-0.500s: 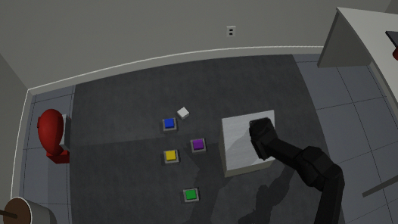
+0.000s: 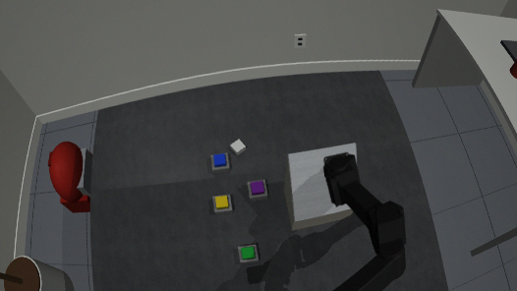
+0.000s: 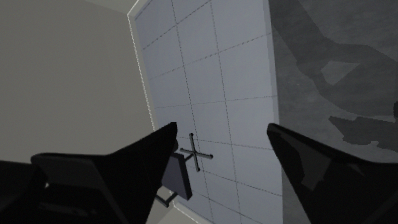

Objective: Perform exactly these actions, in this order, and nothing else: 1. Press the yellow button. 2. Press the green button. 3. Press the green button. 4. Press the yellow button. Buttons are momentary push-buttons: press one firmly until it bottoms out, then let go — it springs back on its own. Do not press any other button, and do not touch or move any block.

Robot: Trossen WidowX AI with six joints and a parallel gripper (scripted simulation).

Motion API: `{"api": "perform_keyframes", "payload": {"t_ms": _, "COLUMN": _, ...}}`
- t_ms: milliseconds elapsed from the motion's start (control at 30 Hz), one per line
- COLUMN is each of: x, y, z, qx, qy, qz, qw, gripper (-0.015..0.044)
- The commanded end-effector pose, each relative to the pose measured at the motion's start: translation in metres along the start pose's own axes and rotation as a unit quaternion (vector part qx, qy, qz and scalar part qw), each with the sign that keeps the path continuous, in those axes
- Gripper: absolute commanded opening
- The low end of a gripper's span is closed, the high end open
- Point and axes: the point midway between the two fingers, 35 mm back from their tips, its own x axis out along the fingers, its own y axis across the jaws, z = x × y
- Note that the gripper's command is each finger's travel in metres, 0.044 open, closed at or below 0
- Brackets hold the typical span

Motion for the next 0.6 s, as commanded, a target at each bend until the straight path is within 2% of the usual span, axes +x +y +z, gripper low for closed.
{"api": "perform_keyframes", "payload": {"t_ms": 0, "x": 0.008, "y": -0.052, "z": 0.052, "qx": -0.017, "qy": -0.032, "qz": -0.043, "qw": 0.998, "gripper": 0.0400}}
{"api": "perform_keyframes", "payload": {"t_ms": 167, "x": 0.008, "y": -0.147, "z": 0.114, "qx": -0.046, "qy": -0.054, "qz": -0.116, "qw": 0.991, "gripper": 0.0400}}
{"api": "perform_keyframes", "payload": {"t_ms": 300, "x": -0.002, "y": -0.230, "z": 0.144, "qx": -0.065, "qy": -0.051, "qz": -0.173, "qw": 0.981, "gripper": 0.0400}}
{"api": "perform_keyframes", "payload": {"t_ms": 433, "x": -0.018, "y": -0.316, "z": 0.154, "qx": -0.082, "qy": -0.028, "qz": -0.224, "qw": 0.971, "gripper": 0.0400}}
{"api": "perform_keyframes", "payload": {"t_ms": 567, "x": -0.036, "y": -0.402, "z": 0.140, "qx": -0.096, "qy": 0.016, "qz": -0.262, "qw": 0.960, "gripper": 0.0400}}
